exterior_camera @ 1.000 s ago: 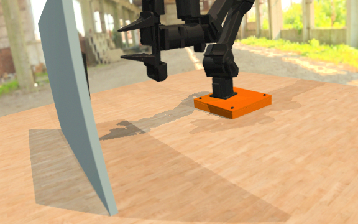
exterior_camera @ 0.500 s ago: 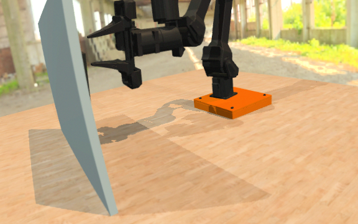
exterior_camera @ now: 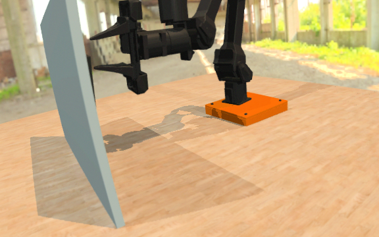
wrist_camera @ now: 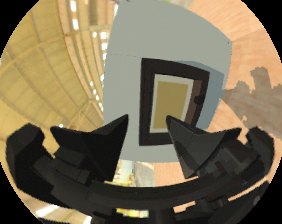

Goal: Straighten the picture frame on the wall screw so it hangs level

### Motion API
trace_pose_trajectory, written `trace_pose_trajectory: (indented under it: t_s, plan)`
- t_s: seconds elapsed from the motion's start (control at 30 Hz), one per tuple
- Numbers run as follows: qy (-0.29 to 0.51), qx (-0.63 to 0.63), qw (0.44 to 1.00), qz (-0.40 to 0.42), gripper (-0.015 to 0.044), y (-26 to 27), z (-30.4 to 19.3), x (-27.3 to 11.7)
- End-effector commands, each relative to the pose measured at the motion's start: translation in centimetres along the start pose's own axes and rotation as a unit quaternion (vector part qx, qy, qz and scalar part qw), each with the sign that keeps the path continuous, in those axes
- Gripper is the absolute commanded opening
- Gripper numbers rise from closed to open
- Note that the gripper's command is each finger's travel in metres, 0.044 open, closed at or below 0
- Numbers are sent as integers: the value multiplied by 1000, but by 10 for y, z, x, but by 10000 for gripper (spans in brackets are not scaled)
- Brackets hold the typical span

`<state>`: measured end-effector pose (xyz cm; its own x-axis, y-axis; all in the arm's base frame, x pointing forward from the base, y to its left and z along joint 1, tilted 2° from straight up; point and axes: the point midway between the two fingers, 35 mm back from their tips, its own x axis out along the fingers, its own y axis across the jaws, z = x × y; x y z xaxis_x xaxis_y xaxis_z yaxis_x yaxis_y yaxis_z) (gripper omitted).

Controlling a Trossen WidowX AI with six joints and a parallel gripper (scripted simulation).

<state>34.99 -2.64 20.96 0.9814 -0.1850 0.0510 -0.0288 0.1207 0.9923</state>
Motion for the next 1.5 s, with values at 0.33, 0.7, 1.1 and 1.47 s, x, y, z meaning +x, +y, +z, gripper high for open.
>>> trace_pose_trajectory:
  t_s: [0.33,0.7,1.1,1.47]
  plan:
    - [2,3,1000,2,260,2,-1,18]
    - [2,3,1000,3,260,2,-1,36]
    - [2,3,1000,3,260,2,-1,40]
    - [2,3,1000,3,260,2,-1,40]
